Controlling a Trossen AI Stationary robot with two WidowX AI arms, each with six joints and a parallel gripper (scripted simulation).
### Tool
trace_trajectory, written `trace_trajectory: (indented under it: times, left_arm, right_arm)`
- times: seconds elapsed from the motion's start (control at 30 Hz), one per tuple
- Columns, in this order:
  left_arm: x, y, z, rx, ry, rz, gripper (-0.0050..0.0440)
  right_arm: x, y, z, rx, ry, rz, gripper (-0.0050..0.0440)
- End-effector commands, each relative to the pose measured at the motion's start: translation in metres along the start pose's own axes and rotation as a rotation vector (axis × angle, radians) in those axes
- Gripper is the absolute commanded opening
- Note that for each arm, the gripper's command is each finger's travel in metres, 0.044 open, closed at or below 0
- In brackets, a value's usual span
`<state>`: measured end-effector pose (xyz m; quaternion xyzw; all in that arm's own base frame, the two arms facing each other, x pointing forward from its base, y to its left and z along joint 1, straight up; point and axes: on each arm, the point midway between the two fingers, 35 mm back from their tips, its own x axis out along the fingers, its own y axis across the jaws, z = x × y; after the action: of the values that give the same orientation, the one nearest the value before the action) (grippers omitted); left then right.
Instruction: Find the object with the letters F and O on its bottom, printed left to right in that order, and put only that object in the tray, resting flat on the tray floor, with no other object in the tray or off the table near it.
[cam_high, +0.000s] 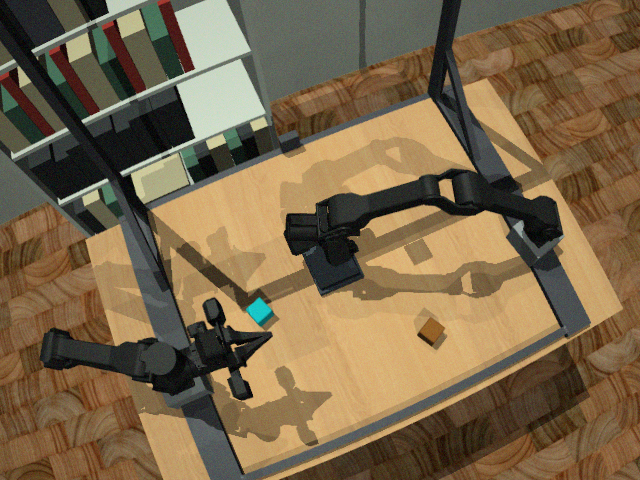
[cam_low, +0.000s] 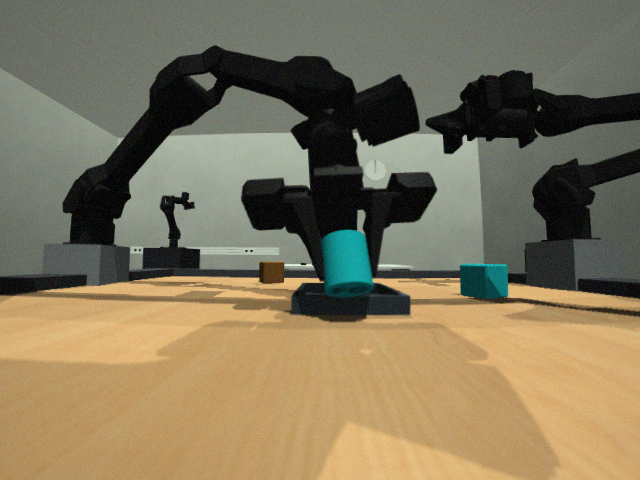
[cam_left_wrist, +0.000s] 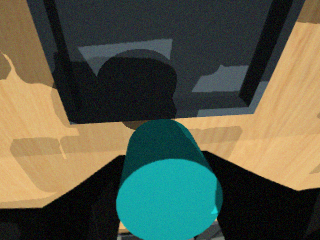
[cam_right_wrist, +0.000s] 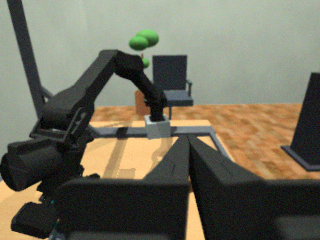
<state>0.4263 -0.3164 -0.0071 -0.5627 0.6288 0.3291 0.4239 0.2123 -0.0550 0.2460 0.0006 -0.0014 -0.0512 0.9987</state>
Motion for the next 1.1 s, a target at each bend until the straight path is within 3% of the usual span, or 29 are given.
trace_trajectory:
  times: [0.0, 0.5, 0.87, 1.07]
  left_arm:
    - [-0.01, -0.007, 0.004, 0.014, -0.062, -0.005, 0.0159]
    - [-0.04, -0.008, 0.043, 0.033, -0.354, 0.025, 0.0159]
    - [-0.05, -0.007, 0.054, 0.038, -0.43, 0.041, 0.0159]
    - [-0.039, -0.009, 0.058, 0.04, -0.431, 0.039, 0.0159]
  right_arm:
    - [0.0, 0.0, 0.003, -0.006, -0.007, 0.001, -0.005]
    - [0.0, 0.0, 0.003, -0.006, -0.007, 0.001, -0.005]
    - [0.0, 0.0, 0.003, -0.006, -0.007, 0.001, -0.005]
    - [0.0, 0.0, 0.003, -0.006, -0.007, 0.001, -0.005]
